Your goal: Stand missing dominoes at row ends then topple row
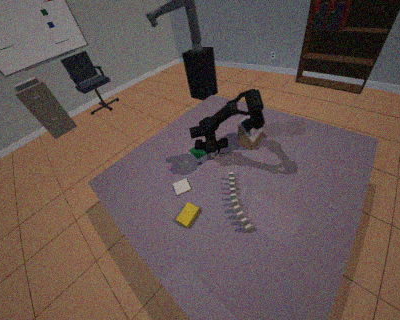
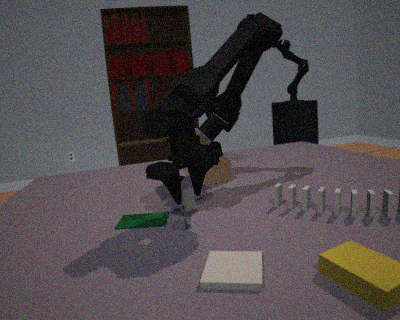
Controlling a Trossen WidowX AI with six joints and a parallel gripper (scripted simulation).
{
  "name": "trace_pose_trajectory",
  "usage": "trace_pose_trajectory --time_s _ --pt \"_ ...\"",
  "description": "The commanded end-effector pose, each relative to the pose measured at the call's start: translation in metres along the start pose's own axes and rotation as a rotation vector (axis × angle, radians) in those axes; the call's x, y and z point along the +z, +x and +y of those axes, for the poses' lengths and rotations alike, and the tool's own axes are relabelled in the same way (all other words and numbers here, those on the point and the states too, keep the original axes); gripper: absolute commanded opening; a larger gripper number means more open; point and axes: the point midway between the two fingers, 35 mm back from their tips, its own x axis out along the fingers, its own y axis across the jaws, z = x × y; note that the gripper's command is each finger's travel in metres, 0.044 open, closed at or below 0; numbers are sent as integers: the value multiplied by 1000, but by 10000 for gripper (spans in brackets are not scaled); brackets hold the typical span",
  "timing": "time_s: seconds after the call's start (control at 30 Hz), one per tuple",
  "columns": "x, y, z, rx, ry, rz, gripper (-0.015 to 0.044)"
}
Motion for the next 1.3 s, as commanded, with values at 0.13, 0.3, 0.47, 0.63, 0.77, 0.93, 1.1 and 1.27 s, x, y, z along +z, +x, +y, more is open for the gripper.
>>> trace_pose_trajectory --time_s 0.13,0.3,0.47,0.63,0.77,0.93,1.1,1.27 --pt "1 0 0 -1 2 -6 107" --pt "1 0 0 -1 2 -6 107" --pt "2 -2 -1 -5 12 -12 107" --pt "7 -54 -10 -25 34 -14 107" --pt "3 -106 -8 -17 17 -1 107" --pt "-2 -139 -1 -5 2 5 107" --pt "9 -140 3 -9 1 7 107" --pt "84 -144 44 -19 -13 6 107"
